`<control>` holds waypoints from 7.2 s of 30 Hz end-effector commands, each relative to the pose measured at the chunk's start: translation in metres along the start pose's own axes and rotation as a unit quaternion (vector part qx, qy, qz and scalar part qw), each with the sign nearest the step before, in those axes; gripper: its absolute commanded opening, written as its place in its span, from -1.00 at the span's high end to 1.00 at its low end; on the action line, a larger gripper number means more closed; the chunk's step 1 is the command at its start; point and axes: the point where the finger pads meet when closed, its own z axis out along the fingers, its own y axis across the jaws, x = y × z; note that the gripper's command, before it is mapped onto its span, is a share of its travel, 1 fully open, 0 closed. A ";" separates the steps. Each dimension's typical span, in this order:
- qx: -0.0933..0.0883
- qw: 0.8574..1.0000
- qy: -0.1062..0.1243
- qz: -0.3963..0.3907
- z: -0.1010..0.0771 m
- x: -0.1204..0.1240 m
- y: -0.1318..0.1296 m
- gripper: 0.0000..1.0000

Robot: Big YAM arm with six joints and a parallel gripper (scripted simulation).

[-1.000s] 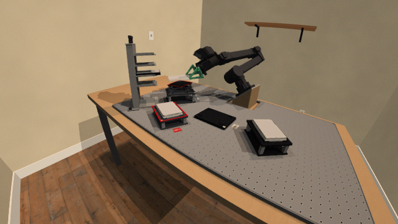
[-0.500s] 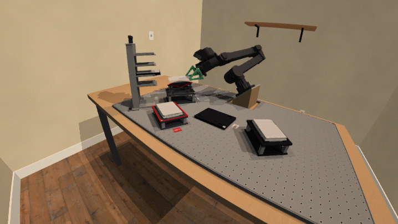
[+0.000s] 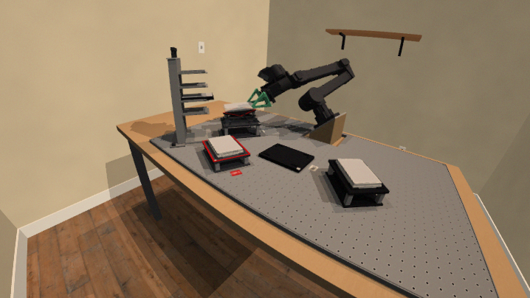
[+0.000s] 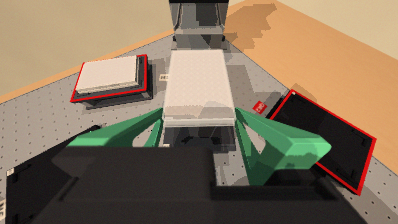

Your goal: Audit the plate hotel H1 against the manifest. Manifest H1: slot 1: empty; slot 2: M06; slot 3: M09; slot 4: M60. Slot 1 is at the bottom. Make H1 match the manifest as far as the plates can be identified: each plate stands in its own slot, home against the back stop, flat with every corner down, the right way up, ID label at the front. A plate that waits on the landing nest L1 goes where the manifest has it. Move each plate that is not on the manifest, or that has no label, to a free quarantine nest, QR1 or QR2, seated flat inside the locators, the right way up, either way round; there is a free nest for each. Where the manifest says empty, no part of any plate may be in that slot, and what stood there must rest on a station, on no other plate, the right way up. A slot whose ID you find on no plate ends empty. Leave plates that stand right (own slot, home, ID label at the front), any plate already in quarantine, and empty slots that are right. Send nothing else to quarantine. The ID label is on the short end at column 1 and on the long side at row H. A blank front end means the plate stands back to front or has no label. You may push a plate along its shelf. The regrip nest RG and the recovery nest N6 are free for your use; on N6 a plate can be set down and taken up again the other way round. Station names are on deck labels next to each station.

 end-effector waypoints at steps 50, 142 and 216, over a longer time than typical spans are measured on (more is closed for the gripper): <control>0.009 1.000 -0.005 -0.003 0.013 0.016 -0.006 -0.72; 0.008 1.000 -0.001 -0.006 0.033 0.052 -0.007 -0.72; 0.007 1.000 -0.017 0.010 -0.002 -0.008 -0.012 -1.00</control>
